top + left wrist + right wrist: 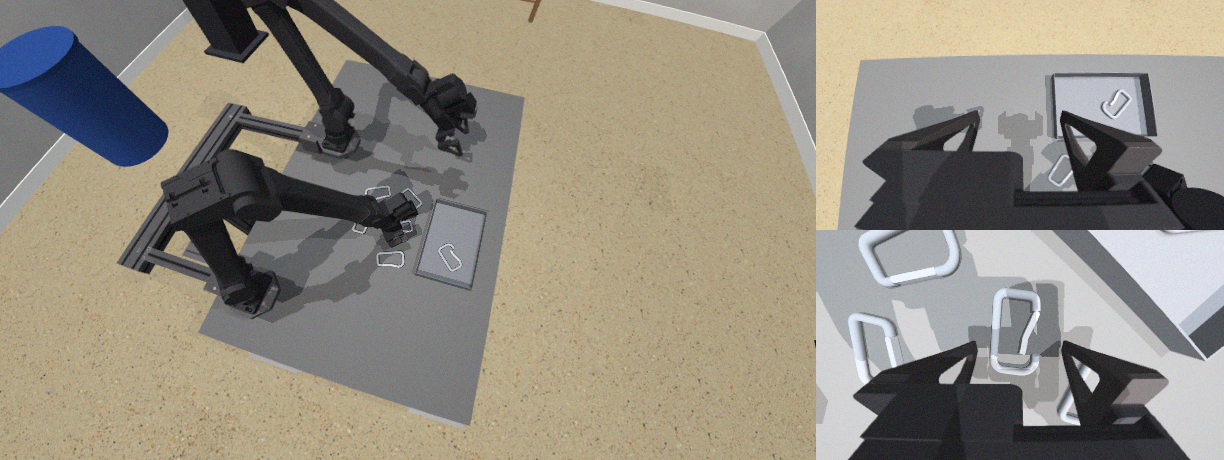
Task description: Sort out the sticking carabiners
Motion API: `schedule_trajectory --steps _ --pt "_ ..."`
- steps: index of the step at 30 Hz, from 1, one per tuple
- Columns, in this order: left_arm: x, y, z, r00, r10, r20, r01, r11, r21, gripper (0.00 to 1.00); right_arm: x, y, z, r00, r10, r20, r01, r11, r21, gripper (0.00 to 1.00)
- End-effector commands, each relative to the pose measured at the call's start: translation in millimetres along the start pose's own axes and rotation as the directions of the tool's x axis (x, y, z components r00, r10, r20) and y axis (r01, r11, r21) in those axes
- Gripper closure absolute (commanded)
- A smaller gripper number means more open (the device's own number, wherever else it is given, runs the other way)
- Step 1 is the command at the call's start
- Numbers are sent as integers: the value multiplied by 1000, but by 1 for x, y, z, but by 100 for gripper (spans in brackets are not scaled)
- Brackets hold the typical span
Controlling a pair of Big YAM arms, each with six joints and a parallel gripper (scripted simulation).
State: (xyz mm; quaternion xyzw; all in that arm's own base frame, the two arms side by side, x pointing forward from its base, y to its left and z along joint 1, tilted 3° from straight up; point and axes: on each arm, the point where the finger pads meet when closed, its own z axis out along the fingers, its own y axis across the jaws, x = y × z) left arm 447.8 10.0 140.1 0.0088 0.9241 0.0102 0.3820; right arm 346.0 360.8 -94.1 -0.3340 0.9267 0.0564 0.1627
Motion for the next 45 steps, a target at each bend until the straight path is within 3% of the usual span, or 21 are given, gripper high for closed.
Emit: schedule_trajectory --steps 1,7,11,12,25,26,28,33,35,36,40,45 --pt "-29 0 -5 998 -10 56 11 1000 -2 0 -29 2 -18 987 -72 146 75 997 -18 0" --pt "-29 0 -5 998 -10 56 11 1000 -2 0 -22 7 -31 948 -143 285 151 989 -4 0" --pt "-29 0 -5 998 -10 56 11 1000 -2 0 -19 6 -35 936 -148 319 156 988 1 0" --pt "-29 0 -5 998 -10 56 11 1000 -2 0 -30 7 -37 932 -132 337 142 990 -3 0" --pt "-29 0 -5 998 -10 56 11 1000 -2 0 -38 8 -39 931 -125 342 135 991 -5 0" --pt "-29 0 -5 998 -10 56 11 1000 -2 0 -20 4 -27 945 -125 303 132 991 -3 0" --pt "-29 0 -5 998 -10 56 11 1000 -2 0 -20 4 -27 945 -125 303 132 991 -3 0" --pt "-29 0 -5 998 -10 56 11 1000 -2 0 -30 16 -24 963 -98 251 107 994 -22 57" --pt "-29 0 -5 998 -10 56 11 1000 -2 0 -30 16 -24 963 -98 251 107 994 -22 57" --pt "-29 0 -5 998 -10 56 11 1000 -2 0 -26 17 -15 974 -80 212 88 996 -26 68" --pt "-29 0 -5 998 -10 56 11 1000 -2 0 -33 29 -11 998 15 56 -13 999 -30 70" --pt "-29 0 -5 998 -10 56 11 1000 -2 0 -33 37 -13 989 86 -121 -86 996 9 70"
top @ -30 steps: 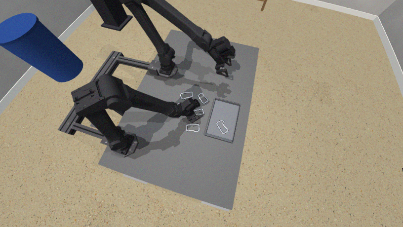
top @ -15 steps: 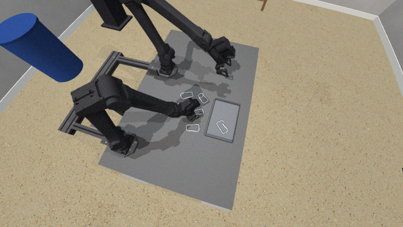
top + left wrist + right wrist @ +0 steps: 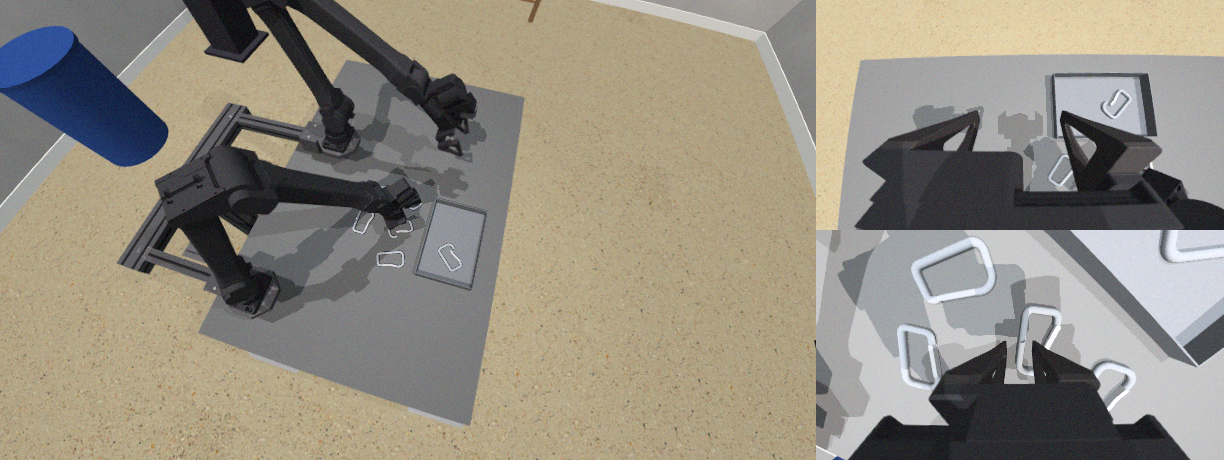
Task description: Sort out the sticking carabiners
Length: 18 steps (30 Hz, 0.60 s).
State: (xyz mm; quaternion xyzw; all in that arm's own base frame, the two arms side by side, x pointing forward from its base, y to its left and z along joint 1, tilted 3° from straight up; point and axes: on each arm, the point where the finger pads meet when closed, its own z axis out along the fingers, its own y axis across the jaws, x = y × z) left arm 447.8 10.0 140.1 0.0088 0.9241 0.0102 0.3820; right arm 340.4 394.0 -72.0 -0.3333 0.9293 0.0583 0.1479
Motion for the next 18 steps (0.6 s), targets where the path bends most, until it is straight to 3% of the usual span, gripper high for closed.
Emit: schedule_trajectory --steps 1,5,10,18 --pt "-29 0 -5 998 -10 56 11 1000 -2 0 -9 3 3 987 101 -129 -97 995 34 70" --pt "-29 0 -5 998 -10 56 11 1000 -2 0 -5 -5 4 966 135 -222 -122 990 71 70" --pt "-29 0 -5 998 -10 56 11 1000 -2 0 -1 -2 5 952 138 -273 -119 989 88 70" --pt "-29 0 -5 998 -10 56 11 1000 -2 0 -7 0 -2 955 122 -271 -104 991 83 70"
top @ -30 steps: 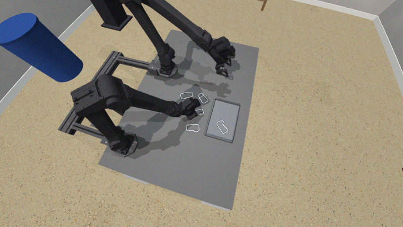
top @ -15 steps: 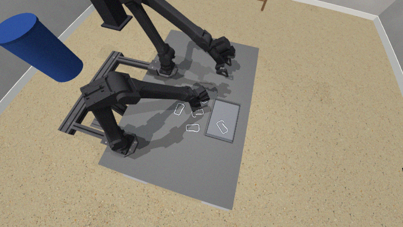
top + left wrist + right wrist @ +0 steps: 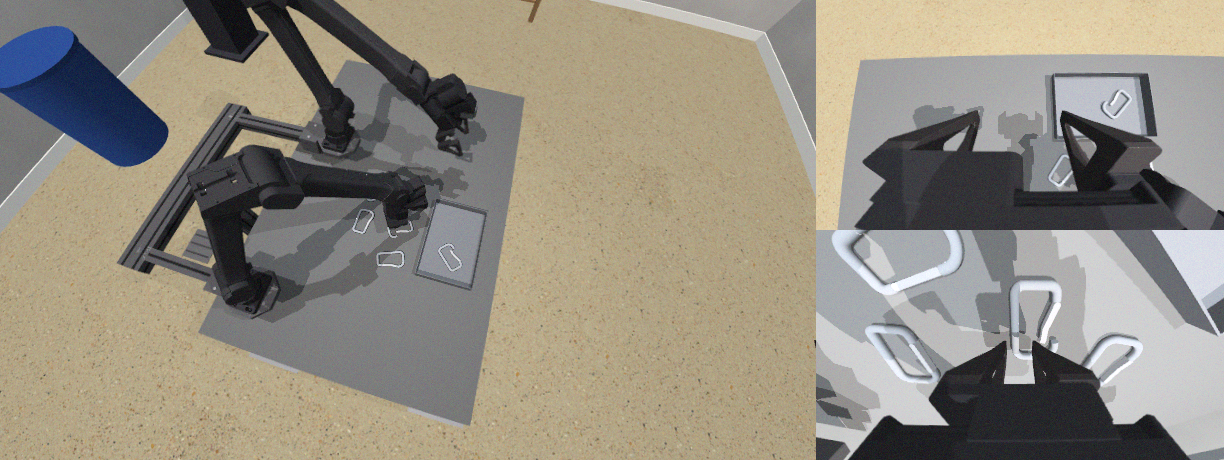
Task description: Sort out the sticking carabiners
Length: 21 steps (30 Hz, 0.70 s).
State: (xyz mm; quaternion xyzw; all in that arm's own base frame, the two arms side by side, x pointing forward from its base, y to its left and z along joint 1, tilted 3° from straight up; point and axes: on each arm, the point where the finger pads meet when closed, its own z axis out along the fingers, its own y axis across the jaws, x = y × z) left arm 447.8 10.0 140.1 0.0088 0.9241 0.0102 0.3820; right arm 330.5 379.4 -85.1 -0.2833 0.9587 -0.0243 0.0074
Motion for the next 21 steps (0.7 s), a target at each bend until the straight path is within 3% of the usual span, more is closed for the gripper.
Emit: schedule_trajectory --steps 1,9,11,21 --pt "-29 0 -5 998 -10 56 11 1000 -2 0 -22 7 -18 999 10 40 -9 1000 -14 70" --pt "-29 0 -5 998 -10 56 11 1000 -2 0 -23 7 -18 999 10 42 -9 1000 -15 70" --pt "-29 0 -5 998 -10 56 11 1000 -2 0 -24 8 -6 1000 9 28 -9 1000 -11 70" --pt "-29 0 -5 998 -10 56 11 1000 -2 0 -39 10 9 999 14 45 -13 1000 -16 70"
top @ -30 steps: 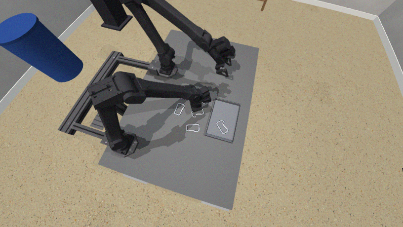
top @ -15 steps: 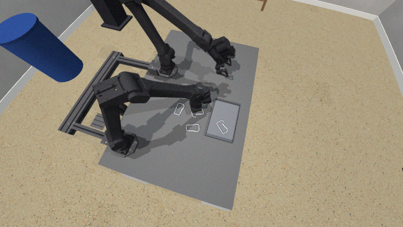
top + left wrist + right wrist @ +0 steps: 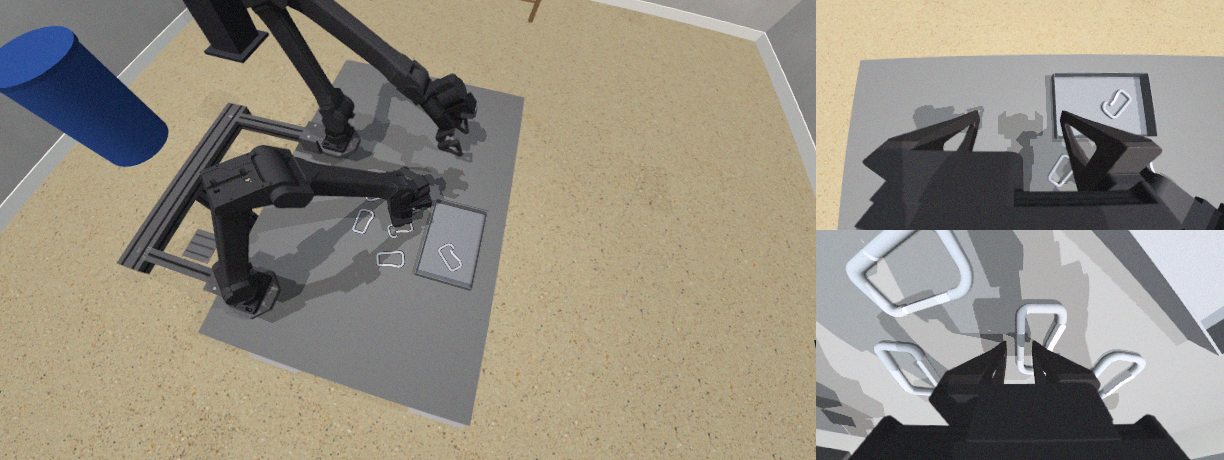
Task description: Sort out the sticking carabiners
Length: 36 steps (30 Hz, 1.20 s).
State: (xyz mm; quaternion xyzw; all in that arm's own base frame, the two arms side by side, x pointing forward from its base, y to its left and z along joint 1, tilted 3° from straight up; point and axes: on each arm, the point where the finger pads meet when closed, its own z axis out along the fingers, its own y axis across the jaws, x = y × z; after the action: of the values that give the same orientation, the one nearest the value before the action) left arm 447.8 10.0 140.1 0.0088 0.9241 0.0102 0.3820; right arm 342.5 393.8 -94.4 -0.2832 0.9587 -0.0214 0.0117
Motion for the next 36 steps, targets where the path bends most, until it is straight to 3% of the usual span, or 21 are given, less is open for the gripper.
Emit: schedule_trajectory --steps 1,13,15,27,36 --pt "-29 0 -5 998 -10 56 11 1000 -2 0 -21 4 1 999 13 35 -13 1000 -13 70" --pt "-29 0 -5 998 -10 56 11 1000 -2 0 -12 1 12 1000 13 16 -13 1000 -7 70" --pt "-29 0 -5 998 -10 56 11 1000 -2 0 -13 4 0 1000 9 27 -9 1000 -10 70" --pt "-29 0 -5 998 -10 56 11 1000 -2 0 -18 2 -10 998 15 57 -14 1000 -18 86" --pt "-29 0 -5 998 -10 56 11 1000 -2 0 -15 2 -11 998 14 58 -13 1000 -19 94"
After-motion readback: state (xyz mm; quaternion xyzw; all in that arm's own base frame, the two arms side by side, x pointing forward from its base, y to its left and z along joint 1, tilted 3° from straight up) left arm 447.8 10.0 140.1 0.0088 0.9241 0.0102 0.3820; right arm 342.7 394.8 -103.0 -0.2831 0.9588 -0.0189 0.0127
